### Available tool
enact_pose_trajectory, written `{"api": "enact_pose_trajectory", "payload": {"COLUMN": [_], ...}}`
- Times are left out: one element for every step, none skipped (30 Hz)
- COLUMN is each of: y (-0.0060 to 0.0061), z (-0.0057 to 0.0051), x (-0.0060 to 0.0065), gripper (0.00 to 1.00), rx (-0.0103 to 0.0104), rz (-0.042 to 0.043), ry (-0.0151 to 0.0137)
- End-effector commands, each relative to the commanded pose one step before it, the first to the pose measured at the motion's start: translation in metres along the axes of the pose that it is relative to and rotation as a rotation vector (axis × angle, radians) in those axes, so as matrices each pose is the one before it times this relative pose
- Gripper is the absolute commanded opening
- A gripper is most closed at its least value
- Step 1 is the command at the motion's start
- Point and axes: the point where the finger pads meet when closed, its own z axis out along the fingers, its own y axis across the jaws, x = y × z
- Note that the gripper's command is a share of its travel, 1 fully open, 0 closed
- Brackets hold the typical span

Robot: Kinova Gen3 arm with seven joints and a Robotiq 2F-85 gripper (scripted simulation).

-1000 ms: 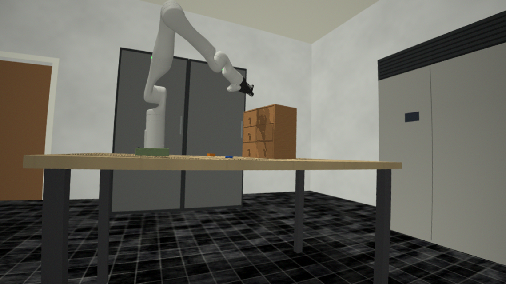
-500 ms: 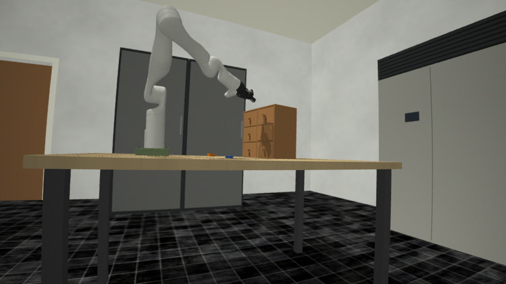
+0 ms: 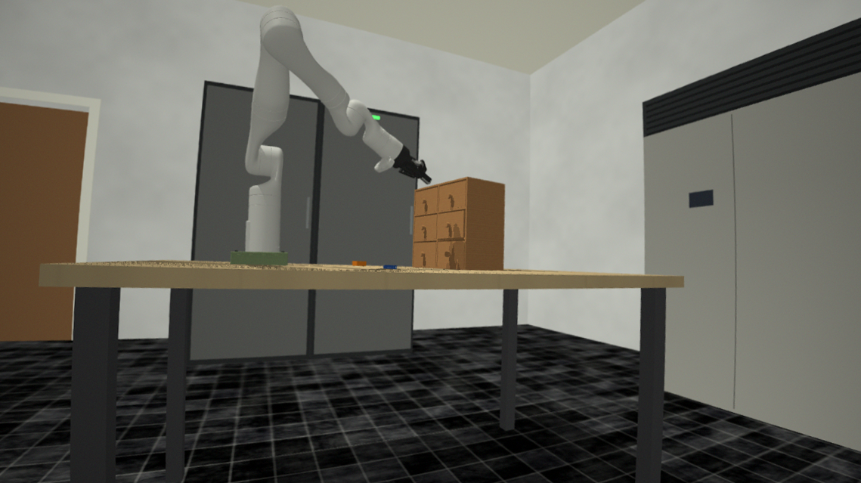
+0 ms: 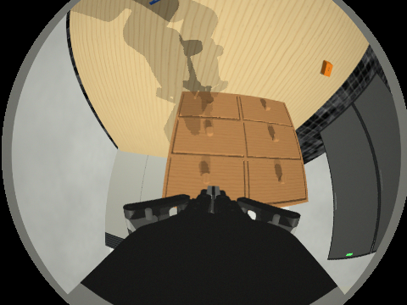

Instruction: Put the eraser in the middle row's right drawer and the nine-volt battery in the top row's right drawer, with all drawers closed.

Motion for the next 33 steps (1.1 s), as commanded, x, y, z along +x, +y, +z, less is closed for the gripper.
{"api": "enact_pose_trajectory", "payload": {"y": [-0.00256,-0.00073,-0.00066,-0.00059,-0.00053,-0.00047,-0.00041,-0.00036,-0.00032,-0.00027,-0.00023,-0.00020,-0.00017,0.00000,0.00000,-0.00014,-0.00011,-0.00009,-0.00007,-0.00005,-0.00003,-0.00002,-0.00001,0.00000,0.00000,0.00000,0.00000,0.00000,0.00000,0.00000,0.00000,0.00000,0.00000], "z": [-0.00257,-0.00058,-0.00053,-0.00049,-0.00045,-0.00041,-0.00037,-0.00033,-0.00029,-0.00026,-0.00022,-0.00019,-0.00016,0.00000,0.00000,-0.00013,-0.00011,-0.00009,-0.00007,-0.00005,-0.00003,-0.00002,-0.00001,0.00000,0.00000,0.00000,0.00000,0.00000,0.00000,0.00000,0.00000,0.00000,0.00000], "x": [0.00594,0.00243,0.00227,0.00210,0.00193,0.00176,0.00160,0.00144,0.00129,0.00114,0.00099,0.00085,0.00073,0.00000,0.00000,0.00060,0.00049,0.00039,0.00030,0.00022,0.00015,0.00009,0.00005,0.00002,0.00000,0.00000,0.00000,0.00000,0.00000,0.00000,0.00000,0.00000,0.00000], "gripper": [0.00,0.00,0.00,0.00,0.00,0.00,0.00,0.00,0.00,0.00,0.00,0.00,0.00,0.00,0.00,0.00,0.00,0.00,0.00,0.00,0.00,0.00,0.00,0.00,0.00,0.33,0.33,0.33,0.33,0.33,0.33,0.33,0.33], "rx": [0.01211,0.00367,0.00333,0.00301,0.00271,0.00243,0.00217,0.00192,0.00169,0.00147,0.00127,0.00108,0.00091,0.00000,0.00000,0.00075,0.00061,0.00048,0.00036,0.00026,0.00018,0.00011,0.00006,0.00002,0.00000,0.00000,0.00000,0.00000,0.00000,0.00000,0.00000,0.00000,0.00000], "rz": [-0.00225,0.00023,0.00022,0.00020,0.00018,0.00017,0.00015,0.00014,0.00012,0.00011,0.00009,0.00008,0.00007,0.00000,0.00000,0.00006,0.00005,0.00004,0.00003,0.00002,0.00001,0.00001,0.00000,0.00000,0.00000,0.00000,0.00000,0.00000,0.00000,0.00000,0.00000,0.00000,0.00000], "ry": [0.01205,0.00494,0.00461,0.00428,0.00395,0.00362,0.00329,0.00297,0.00266,0.00235,0.00206,0.00177,0.00151,0.00000,0.00000,0.00125,0.00102,0.00081,0.00062,0.00045,0.00031,0.00019,0.00010,0.00004,0.00001,0.00000,0.00000,0.00000,0.00000,0.00000,0.00000,0.00000,0.00000]}}
